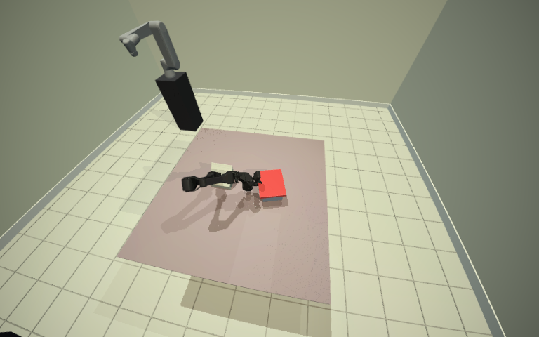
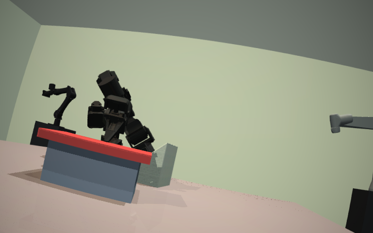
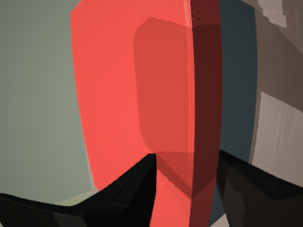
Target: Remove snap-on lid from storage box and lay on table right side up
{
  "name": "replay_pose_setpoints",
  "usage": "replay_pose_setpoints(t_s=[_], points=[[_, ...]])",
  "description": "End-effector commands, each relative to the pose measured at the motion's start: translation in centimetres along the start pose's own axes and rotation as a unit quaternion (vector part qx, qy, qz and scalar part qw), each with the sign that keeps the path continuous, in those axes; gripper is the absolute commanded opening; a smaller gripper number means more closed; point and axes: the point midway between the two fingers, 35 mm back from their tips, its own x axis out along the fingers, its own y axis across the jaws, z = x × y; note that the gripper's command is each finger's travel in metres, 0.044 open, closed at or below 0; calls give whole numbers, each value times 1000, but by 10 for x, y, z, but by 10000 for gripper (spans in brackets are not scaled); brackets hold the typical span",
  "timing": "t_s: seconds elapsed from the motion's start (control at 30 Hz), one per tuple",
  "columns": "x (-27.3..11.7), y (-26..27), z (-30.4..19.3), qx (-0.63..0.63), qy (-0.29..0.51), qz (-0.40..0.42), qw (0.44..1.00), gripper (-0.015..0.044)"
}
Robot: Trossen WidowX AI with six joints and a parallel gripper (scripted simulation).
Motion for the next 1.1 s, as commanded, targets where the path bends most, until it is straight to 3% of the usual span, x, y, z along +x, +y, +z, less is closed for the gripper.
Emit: replay_pose_setpoints(t_s=[0.0,1.07], points=[[-2,3,0,1,-1,3,1000,0],[-7,7,-1,1,0,3,1000,0]])
